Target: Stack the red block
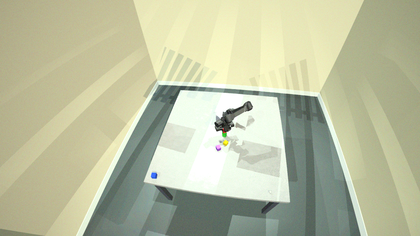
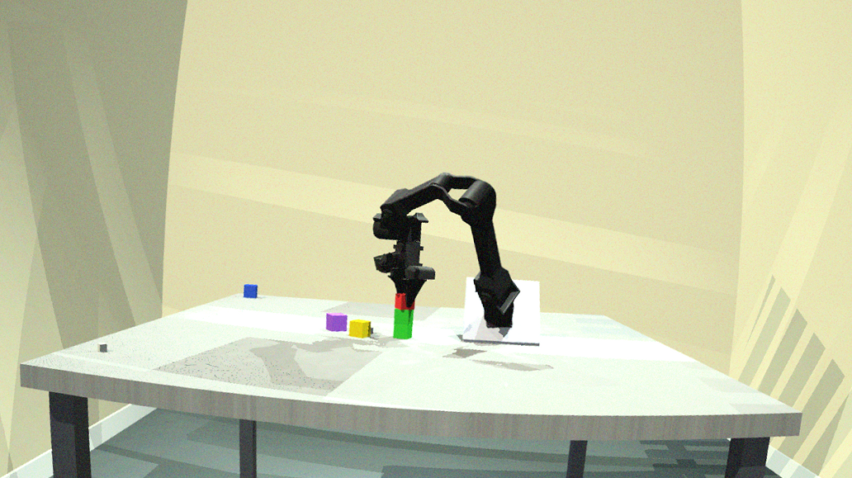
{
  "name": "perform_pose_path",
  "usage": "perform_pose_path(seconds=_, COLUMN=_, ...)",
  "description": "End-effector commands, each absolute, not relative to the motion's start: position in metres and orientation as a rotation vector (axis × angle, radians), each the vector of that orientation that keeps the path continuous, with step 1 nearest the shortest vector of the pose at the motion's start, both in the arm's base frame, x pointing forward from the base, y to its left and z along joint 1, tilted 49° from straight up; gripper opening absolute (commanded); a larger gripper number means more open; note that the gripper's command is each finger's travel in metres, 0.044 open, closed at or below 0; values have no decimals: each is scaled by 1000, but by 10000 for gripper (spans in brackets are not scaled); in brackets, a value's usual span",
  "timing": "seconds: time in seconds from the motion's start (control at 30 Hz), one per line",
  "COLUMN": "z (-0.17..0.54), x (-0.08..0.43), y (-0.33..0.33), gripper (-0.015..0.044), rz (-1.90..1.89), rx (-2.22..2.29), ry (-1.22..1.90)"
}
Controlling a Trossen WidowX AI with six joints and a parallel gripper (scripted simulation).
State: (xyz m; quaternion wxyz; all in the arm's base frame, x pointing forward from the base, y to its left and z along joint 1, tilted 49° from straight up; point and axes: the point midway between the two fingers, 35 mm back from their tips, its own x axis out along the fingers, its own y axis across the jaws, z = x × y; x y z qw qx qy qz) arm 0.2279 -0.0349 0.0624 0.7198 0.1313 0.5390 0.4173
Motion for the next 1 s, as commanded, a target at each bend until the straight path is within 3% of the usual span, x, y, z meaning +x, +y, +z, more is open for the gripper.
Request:
perform_pose_path(seconds=0.0, z=63, x=229, y=-35, gripper=0, rz=920, rx=295, ry=1187)
perform_pose_path(seconds=0.03, z=64, x=229, y=-36, gripper=0, rz=920, rx=295, ry=1188)
perform_pose_path(seconds=0.6, z=62, x=228, y=-35, gripper=440, rz=922, rx=291, ry=1191)
perform_pose_path(seconds=0.97, z=62, x=228, y=-35, gripper=440, rz=922, rx=291, ry=1191)
